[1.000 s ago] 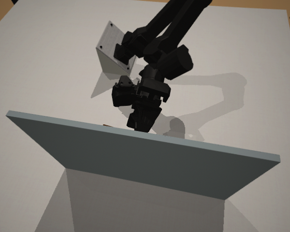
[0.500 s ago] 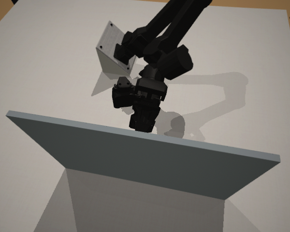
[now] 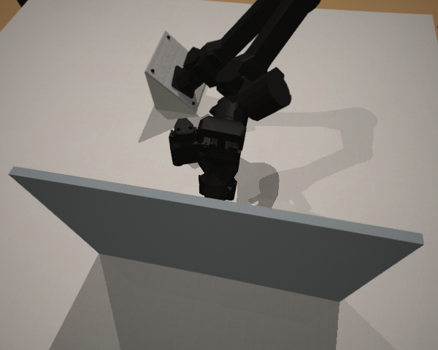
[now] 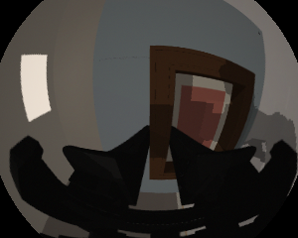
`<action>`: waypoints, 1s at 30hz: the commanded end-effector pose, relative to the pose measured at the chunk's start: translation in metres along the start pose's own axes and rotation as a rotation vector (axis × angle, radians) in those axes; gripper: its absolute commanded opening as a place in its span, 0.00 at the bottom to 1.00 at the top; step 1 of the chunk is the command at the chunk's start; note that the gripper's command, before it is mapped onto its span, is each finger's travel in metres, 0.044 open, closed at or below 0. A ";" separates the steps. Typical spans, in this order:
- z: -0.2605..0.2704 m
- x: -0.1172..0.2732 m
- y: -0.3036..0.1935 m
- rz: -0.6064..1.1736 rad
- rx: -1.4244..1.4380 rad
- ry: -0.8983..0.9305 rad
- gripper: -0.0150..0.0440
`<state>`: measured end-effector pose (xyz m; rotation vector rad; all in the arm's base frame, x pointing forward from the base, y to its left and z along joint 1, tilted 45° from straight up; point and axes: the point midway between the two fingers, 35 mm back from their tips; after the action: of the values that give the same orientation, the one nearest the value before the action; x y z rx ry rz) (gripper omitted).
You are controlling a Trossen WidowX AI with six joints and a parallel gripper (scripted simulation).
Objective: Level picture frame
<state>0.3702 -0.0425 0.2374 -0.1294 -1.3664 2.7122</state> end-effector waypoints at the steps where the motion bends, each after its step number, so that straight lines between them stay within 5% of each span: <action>1: 0.000 0.000 0.000 0.002 -0.024 0.000 0.25; 19: -0.001 0.000 0.001 0.002 -0.102 0.000 0.25; 30: 0.000 0.000 0.001 0.001 -0.089 0.000 0.69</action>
<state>0.3702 -0.0426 0.2367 -0.1378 -1.4912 2.6501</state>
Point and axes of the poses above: the point midway between the two fingers, 35 mm back from their tips, its own x axis back along the fingers, its own z axis across the jaws, y = z × x, and after that the axes turned 13 degrees about -x, right-handed
